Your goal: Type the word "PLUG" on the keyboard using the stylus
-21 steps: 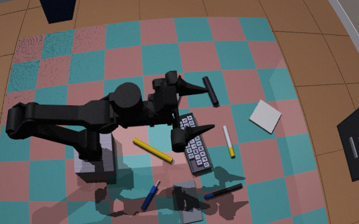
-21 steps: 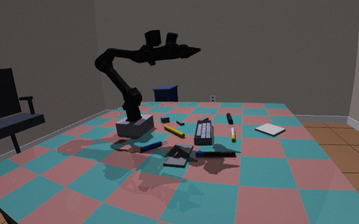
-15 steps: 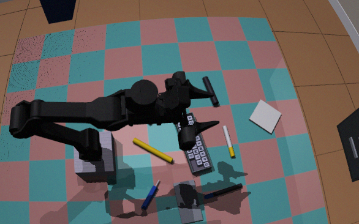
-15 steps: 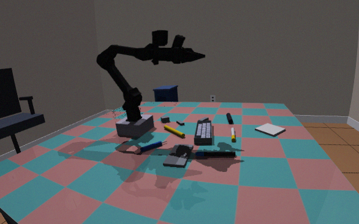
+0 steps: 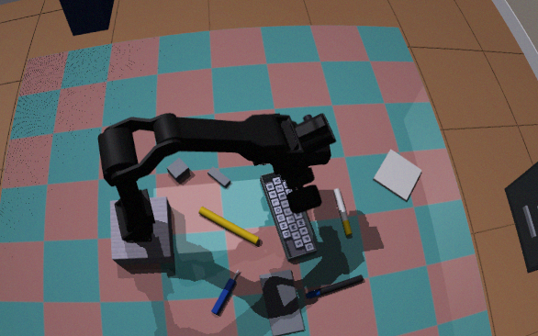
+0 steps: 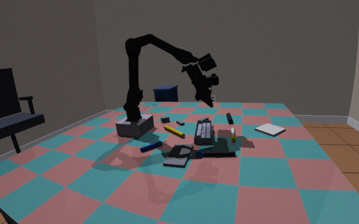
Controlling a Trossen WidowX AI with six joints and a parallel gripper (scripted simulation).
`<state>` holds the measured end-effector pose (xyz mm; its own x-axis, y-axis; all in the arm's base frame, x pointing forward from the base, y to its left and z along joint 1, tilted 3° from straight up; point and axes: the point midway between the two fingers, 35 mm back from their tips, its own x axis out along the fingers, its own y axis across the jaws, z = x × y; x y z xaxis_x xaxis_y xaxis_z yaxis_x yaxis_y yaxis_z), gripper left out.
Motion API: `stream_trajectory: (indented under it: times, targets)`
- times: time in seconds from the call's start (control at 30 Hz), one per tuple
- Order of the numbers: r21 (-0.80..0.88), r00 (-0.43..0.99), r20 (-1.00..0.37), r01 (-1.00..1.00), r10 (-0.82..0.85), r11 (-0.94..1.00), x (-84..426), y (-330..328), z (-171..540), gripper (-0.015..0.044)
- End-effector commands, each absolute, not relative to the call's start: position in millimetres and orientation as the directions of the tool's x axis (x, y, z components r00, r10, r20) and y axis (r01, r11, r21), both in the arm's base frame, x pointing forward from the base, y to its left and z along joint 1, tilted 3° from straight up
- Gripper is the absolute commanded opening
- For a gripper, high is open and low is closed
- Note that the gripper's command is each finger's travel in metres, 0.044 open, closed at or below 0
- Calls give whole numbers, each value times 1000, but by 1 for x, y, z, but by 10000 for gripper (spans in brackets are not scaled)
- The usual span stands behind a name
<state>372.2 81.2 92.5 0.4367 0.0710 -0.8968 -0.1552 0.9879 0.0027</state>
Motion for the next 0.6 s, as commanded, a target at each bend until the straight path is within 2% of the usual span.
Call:
stream_trajectory:
  times: [0.0,0.07,0.13,0.47,0.57]
  targets:
    - [-23,202,-979,-184,15,983,357,96,48,0]
    - [-38,82,-996,-201,-22,979,346,102,28,0]
    - [-44,39,-999,-208,-37,977,342,104,21,0]
    - [-45,39,-999,-208,-37,977,343,101,21,0]
    - [-48,40,-998,-207,-41,977,353,60,23,0]
